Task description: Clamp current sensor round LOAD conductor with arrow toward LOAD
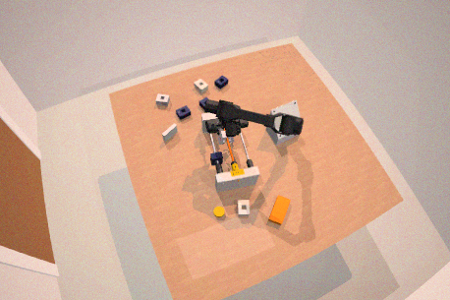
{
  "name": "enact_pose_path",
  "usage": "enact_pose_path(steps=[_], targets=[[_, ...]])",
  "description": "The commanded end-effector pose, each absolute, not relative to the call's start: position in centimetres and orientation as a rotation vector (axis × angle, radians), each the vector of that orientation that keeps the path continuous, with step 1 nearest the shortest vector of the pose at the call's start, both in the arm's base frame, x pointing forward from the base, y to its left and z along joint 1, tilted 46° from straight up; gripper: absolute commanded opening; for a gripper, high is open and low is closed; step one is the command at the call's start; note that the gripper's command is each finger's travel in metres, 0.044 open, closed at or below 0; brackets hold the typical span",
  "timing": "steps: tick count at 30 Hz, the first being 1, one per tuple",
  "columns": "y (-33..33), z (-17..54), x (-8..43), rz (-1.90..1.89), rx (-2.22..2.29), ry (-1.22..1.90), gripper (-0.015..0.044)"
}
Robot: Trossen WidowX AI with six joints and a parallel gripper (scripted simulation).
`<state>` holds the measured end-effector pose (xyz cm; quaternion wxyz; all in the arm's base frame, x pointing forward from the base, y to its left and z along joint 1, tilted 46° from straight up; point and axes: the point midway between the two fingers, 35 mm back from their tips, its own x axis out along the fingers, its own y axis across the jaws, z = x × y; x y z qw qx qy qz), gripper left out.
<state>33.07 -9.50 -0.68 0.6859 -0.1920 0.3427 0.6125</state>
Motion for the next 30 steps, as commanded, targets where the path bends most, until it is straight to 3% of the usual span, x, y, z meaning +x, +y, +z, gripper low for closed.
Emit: enact_pose_path(steps=[1,30], targets=[[-9.5,-0.7,33.1,1.373,-0.431,0.767,0.044],[-5.6,-4.7,33.1,1.385,-0.418,0.768,0.044]])
